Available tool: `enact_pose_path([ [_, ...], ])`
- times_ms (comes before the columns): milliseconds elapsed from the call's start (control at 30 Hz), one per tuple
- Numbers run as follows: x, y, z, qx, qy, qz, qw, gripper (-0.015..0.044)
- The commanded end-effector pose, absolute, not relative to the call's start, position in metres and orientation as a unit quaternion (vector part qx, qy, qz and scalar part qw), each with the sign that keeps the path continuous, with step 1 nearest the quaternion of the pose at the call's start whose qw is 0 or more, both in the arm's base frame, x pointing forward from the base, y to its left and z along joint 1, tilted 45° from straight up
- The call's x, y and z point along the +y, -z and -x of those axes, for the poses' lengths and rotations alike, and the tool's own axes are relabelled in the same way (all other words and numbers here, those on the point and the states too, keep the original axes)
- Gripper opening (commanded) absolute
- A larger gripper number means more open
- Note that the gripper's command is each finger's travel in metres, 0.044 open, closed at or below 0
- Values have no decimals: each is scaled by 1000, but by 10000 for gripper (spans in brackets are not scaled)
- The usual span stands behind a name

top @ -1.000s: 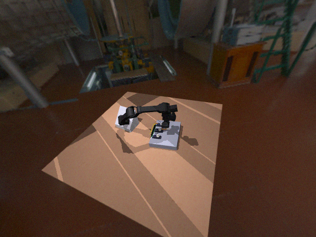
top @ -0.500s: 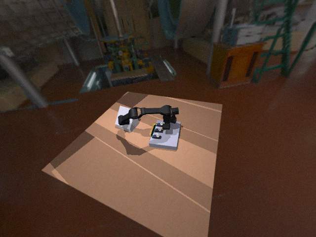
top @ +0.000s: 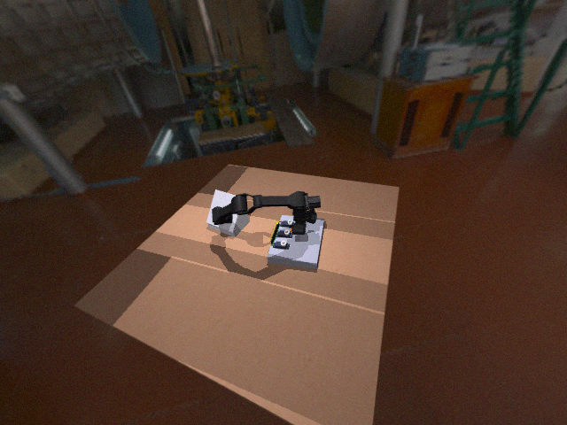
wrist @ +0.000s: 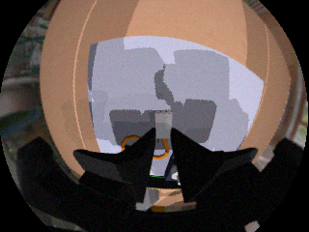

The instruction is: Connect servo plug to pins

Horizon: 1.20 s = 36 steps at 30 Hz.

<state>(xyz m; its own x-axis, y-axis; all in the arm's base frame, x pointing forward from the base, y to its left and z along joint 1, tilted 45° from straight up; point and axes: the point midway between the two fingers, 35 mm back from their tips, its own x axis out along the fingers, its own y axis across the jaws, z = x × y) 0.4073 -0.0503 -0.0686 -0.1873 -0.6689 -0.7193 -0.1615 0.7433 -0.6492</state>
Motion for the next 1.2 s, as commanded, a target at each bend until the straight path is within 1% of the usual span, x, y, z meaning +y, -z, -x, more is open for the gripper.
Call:
enact_pose_path([
  [0,-51,70,-407,738,221,284,571,30],
  [167,-50,69,-407,738,221,284,571,0],
  [667,-11,28,-418,738,220,283,572,0],
  [1167,10,21,-380,736,227,274,577,0],
])
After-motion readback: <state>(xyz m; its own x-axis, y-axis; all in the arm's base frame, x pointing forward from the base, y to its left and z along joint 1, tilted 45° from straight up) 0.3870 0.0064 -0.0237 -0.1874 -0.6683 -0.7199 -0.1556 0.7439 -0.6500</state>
